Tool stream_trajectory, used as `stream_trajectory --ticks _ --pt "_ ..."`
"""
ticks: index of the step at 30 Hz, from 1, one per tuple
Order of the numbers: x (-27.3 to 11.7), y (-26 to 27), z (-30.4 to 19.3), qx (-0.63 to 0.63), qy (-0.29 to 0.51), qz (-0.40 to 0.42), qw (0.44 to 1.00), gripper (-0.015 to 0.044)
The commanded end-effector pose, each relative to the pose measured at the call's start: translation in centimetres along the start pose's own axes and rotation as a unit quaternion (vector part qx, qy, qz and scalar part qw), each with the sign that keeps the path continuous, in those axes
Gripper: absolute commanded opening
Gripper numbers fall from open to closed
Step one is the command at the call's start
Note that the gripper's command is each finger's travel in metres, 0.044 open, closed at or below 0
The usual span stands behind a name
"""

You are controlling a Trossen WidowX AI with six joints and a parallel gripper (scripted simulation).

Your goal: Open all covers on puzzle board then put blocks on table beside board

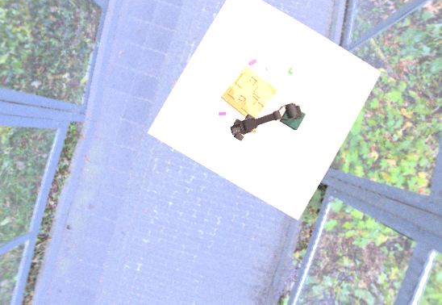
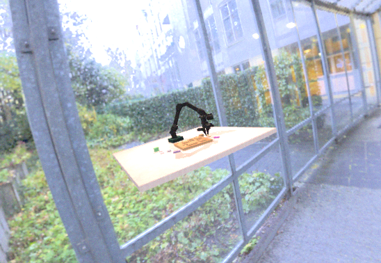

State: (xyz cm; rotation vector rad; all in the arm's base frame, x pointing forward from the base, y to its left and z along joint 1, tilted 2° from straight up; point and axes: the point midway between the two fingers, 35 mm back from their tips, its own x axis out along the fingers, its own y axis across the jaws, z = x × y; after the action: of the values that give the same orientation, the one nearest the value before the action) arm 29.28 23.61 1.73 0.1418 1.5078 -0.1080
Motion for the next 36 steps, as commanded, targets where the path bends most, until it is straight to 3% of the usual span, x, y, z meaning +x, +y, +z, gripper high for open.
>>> stream_trajectory --ticks 1,7,21,36 --pt "0.8 -0.3 -0.1 -0.002 0.002 -0.007 1.000 0.0080" --pt "0.8 -0.3 -0.1 -0.002 0.002 -0.007 1.000 0.0080" --pt "0.3 -0.1 -0.1 0.000 0.002 -0.002 1.000 0.0440" --pt "-4.4 0.0 0.1 -0.001 0.002 -0.005 1.000 0.0440"
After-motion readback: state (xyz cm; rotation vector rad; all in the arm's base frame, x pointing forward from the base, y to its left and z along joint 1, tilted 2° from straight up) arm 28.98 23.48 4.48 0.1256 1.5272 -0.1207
